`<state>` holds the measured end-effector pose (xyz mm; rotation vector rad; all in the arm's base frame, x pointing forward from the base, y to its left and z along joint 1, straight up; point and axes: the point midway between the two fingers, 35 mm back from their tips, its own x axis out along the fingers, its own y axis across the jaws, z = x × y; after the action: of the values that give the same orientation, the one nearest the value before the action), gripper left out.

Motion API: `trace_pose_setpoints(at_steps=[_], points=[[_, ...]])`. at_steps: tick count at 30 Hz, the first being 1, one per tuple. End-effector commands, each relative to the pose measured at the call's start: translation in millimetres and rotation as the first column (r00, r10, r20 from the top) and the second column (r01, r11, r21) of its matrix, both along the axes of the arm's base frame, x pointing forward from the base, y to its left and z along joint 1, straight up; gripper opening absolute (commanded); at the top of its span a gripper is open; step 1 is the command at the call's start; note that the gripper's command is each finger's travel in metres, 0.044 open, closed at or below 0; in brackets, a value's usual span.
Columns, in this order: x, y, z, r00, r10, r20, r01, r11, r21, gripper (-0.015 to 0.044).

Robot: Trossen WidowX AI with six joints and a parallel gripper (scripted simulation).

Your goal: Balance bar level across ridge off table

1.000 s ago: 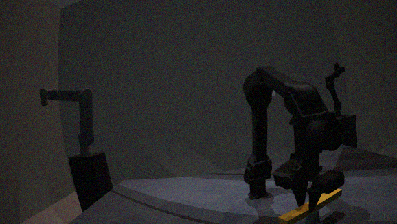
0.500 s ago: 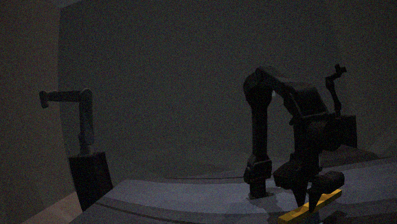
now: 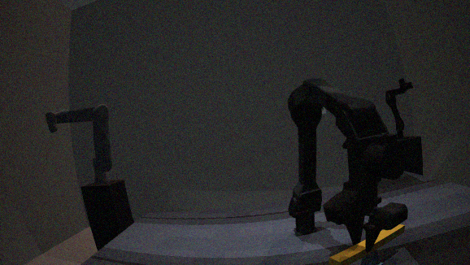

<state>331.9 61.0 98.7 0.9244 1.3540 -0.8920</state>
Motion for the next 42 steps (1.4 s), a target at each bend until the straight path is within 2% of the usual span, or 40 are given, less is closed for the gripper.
trace_pose_setpoints(at_steps=[1, 42], points=[[0.4, -0.2, -0.5, 1.000, -0.007, 0.002, 0.007, 1.000, -0.002, 0.0000], [0.0, -0.5, -3.9, 1.000, -0.007, 0.002, 0.007, 1.000, -0.002, 0.0000]])
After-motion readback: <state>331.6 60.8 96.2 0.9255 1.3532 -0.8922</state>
